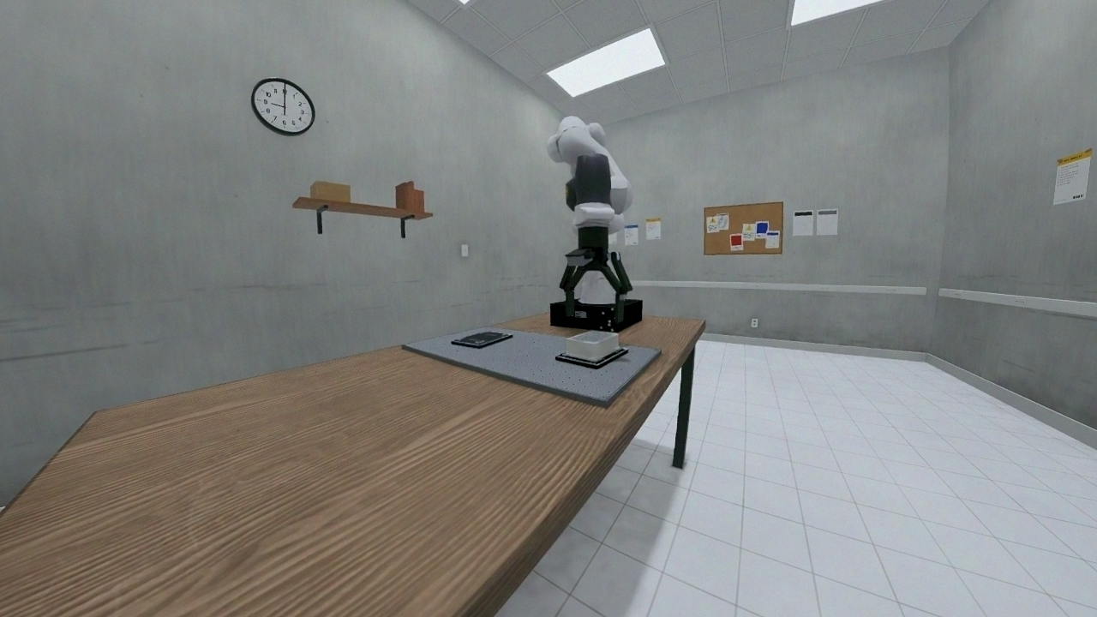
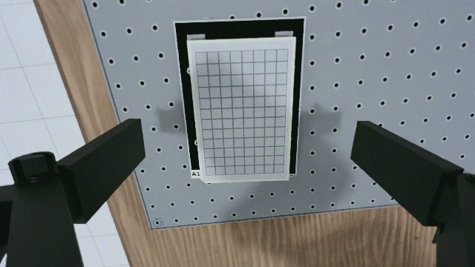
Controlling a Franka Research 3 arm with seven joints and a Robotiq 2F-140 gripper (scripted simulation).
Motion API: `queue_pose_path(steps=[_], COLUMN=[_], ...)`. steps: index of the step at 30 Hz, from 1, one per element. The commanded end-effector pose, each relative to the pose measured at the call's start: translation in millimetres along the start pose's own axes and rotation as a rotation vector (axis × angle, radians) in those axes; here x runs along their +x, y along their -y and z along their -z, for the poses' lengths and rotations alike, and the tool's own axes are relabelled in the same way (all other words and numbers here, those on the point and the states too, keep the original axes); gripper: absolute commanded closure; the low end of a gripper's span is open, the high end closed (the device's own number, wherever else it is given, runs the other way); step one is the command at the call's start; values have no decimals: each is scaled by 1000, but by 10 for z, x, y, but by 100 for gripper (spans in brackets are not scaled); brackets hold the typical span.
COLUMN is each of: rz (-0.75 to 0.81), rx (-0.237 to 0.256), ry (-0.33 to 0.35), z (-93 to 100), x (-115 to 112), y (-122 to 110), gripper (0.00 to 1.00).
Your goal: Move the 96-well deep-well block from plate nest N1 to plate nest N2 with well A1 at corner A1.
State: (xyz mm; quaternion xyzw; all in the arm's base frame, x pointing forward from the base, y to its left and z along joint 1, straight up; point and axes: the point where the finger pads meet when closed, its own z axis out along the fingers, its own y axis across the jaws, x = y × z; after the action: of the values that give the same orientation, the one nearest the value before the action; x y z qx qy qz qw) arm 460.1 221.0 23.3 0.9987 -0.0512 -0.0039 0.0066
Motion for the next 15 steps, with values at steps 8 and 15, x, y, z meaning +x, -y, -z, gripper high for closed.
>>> queue_pose_path(steps=[8, 15], rz=[43, 43], rx=[8, 8], ry=[-5, -5], z=[3, -30], x=[16, 16], y=[18, 18], gripper=[0, 0])
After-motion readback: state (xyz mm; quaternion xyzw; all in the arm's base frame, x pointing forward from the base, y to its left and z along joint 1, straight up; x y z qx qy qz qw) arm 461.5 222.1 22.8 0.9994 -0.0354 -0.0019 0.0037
